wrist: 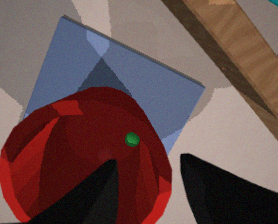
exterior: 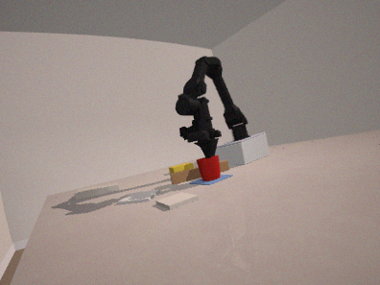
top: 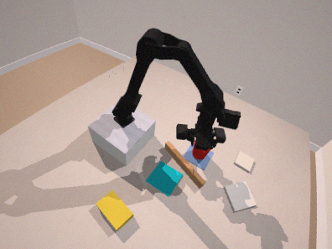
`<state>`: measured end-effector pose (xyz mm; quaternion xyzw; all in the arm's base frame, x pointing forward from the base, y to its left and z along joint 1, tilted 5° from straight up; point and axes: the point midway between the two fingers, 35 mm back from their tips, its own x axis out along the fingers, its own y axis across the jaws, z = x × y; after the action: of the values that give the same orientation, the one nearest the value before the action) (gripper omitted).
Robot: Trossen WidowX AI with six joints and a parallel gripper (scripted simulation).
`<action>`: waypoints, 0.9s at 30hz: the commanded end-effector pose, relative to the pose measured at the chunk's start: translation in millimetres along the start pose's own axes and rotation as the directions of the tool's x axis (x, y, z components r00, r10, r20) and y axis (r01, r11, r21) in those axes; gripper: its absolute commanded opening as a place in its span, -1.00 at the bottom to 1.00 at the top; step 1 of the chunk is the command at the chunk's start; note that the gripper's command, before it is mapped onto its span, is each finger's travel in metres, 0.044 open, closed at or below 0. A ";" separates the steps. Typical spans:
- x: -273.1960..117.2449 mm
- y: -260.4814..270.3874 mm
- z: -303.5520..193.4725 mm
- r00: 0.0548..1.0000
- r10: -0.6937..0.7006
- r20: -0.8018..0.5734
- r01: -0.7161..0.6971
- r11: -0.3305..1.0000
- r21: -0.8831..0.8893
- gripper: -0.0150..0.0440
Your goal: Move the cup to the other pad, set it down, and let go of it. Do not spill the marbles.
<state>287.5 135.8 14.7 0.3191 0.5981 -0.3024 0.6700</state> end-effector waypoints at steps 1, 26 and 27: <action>9.7 -3.3 0.0 1.000 -0.013 0.001 0.013 1.000 -0.003 0.01; 24.5 -2.9 0.0 1.000 -0.008 -0.001 0.008 1.000 0.000 -0.33; 24.5 -2.9 0.0 1.000 -0.008 -0.001 0.008 1.000 0.000 -0.35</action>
<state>287.5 133.4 -10.2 0.3164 0.6001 -0.3052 0.6683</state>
